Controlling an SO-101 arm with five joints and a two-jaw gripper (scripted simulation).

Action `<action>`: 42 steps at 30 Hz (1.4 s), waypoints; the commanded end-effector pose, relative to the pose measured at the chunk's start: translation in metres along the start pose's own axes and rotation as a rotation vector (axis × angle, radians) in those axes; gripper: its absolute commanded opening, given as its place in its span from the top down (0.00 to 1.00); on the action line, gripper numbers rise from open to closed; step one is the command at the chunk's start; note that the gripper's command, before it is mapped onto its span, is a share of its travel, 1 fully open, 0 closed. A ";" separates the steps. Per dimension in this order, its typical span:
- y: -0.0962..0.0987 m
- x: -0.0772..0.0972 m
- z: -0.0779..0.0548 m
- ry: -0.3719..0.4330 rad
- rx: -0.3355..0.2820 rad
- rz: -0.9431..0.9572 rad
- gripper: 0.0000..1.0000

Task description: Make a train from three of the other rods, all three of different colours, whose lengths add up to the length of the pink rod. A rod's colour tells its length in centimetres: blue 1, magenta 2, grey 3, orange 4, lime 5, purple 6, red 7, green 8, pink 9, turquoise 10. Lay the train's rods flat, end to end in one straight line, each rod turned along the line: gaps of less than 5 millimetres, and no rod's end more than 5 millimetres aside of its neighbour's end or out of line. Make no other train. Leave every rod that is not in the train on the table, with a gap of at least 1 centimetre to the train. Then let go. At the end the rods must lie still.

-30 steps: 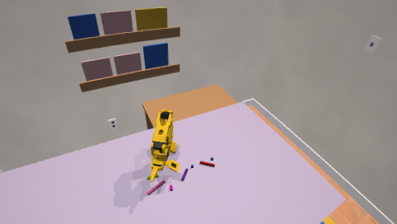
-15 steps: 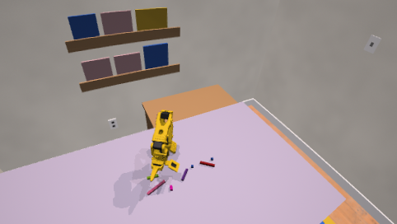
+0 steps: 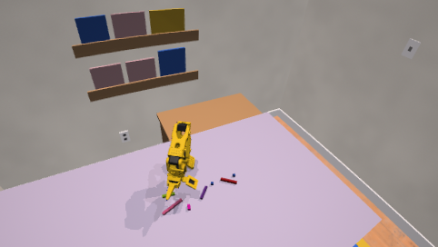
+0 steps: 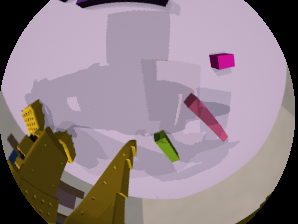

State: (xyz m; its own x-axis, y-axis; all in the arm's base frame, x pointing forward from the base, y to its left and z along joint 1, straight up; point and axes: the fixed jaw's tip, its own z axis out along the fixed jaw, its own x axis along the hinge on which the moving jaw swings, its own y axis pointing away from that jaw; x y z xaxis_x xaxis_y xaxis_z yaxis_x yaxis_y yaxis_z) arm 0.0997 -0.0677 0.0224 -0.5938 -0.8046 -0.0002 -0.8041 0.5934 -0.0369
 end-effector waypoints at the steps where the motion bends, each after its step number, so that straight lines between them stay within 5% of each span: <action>1: -0.015 -0.001 -0.012 -0.005 0.092 -0.011 0.00; 2: -0.001 0.000 -0.001 -0.002 0.009 0.001 0.00; 18: -0.013 -0.001 -0.012 -0.005 0.073 0.021 0.00; 19: 0.001 0.000 -0.001 -0.001 -0.009 0.008 0.00; 33: -0.011 -0.001 -0.012 -0.003 0.059 -0.011 0.00; 35: -0.011 -0.001 -0.012 -0.003 0.059 -0.011 0.00; 36: 0.003 0.000 -0.002 0.000 -0.023 0.002 0.00; 42: -0.002 0.000 -0.006 -0.002 0.006 0.010 0.00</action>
State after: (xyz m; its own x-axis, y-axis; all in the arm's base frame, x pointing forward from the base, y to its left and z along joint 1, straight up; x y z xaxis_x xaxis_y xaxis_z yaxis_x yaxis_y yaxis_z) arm 0.0921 -0.0626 0.0195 -0.5943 -0.8042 0.0024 -0.8039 0.5942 0.0242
